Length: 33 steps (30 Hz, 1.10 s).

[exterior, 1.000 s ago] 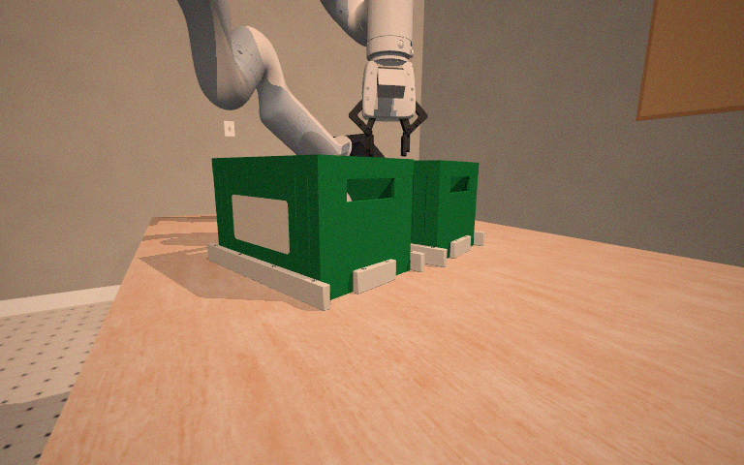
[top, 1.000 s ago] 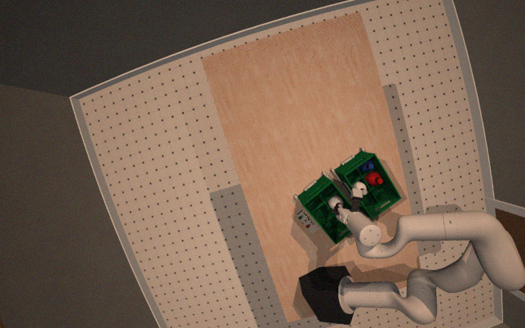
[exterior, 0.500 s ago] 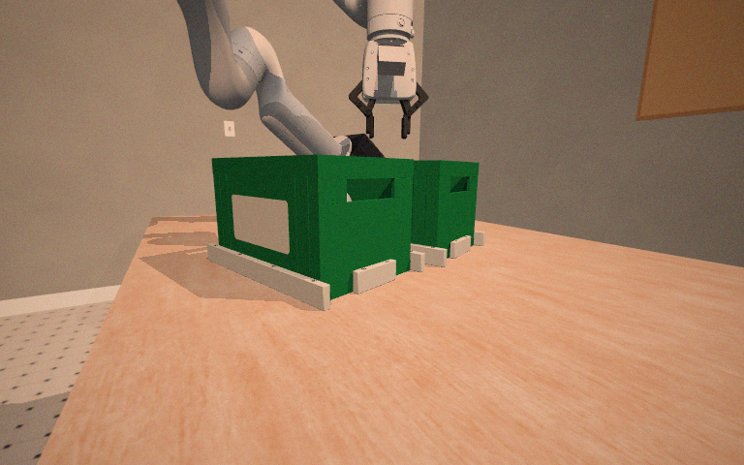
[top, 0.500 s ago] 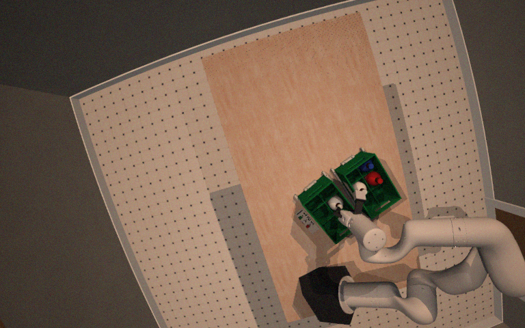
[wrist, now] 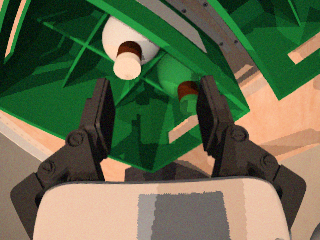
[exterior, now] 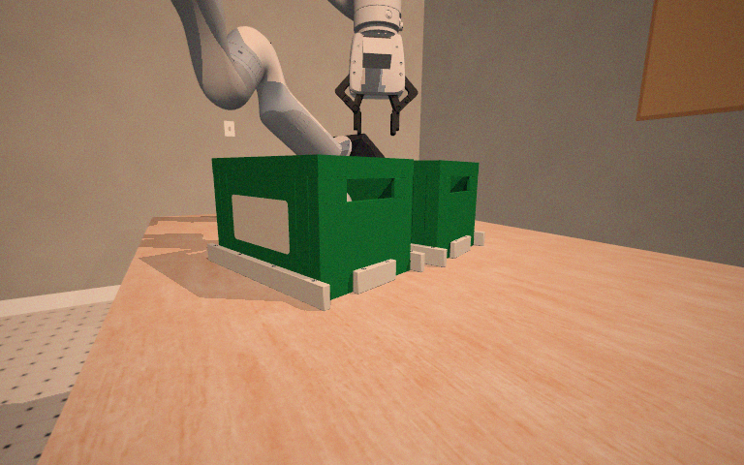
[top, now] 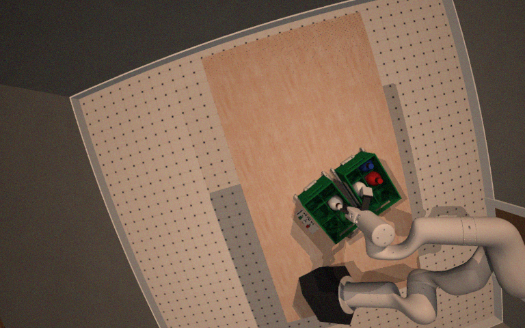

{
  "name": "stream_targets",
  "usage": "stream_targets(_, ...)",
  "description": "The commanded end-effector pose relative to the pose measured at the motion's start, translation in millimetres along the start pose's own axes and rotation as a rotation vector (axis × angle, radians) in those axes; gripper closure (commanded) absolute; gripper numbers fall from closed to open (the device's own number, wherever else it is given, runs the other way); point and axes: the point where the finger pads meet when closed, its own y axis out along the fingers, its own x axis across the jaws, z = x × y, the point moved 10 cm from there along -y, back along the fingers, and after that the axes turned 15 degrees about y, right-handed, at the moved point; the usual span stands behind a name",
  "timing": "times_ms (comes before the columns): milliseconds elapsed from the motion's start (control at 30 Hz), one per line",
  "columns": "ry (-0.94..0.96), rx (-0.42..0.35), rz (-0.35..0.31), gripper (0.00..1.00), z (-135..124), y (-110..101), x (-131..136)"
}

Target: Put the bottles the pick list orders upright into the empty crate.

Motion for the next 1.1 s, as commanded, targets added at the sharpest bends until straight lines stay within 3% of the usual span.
stream_targets(0, 0.000, -0.001, 0.002, 0.35, 22.7, -0.7, 14.1)
stream_targets(633, 0.000, -0.001, 0.002, 0.35, 93.7, -0.5, 60.3)
stream_targets(1067, 0.000, -0.001, 0.002, 0.35, 93.7, -0.6, 60.2)
